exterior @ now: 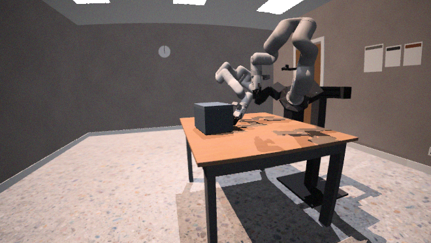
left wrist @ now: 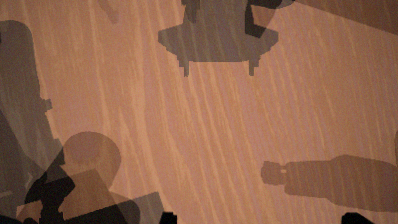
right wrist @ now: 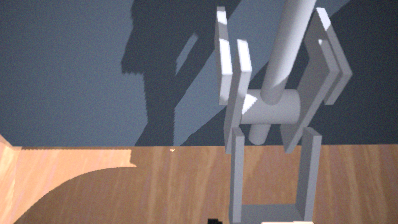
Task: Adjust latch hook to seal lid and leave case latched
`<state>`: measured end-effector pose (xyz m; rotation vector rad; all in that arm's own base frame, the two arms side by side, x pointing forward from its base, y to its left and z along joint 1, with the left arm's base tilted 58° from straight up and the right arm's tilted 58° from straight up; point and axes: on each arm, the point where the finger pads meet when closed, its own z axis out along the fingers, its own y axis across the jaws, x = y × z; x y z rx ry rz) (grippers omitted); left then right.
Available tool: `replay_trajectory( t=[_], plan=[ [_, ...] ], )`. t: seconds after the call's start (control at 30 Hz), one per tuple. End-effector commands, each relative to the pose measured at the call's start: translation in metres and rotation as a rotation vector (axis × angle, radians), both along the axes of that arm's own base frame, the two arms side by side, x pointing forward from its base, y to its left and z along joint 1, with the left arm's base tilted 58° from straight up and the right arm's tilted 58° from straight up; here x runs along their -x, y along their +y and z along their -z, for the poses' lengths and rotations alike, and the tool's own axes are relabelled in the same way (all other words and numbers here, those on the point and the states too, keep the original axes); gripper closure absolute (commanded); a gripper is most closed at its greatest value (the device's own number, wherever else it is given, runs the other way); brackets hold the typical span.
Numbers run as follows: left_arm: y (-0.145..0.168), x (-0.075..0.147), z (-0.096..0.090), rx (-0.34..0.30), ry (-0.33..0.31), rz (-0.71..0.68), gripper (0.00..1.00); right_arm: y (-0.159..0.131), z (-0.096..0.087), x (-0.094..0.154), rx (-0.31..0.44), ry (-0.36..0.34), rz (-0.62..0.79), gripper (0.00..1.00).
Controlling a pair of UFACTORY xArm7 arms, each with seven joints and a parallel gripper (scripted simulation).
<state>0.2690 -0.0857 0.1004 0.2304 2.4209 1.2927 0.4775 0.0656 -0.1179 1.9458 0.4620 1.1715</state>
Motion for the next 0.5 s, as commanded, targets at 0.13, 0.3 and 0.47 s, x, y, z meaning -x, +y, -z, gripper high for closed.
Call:
replay_trajectory(
  t=[0.13,0.3,0.47],
  plan=[
    [-0.002,0.000,0.000,0.002,-0.001,0.003,0.00,0.004,0.001,0.003,-0.004,0.005,-0.004,0.59],
    [-0.002,0.000,0.000,0.002,-0.001,0.003,0.00,0.013,-0.004,0.021,-0.005,0.006,-0.005,0.59],
    [-0.002,0.000,0.000,0.002,-0.001,0.003,0.00,0.026,-0.011,0.046,-0.006,0.006,-0.005,0.59]
  ],
)
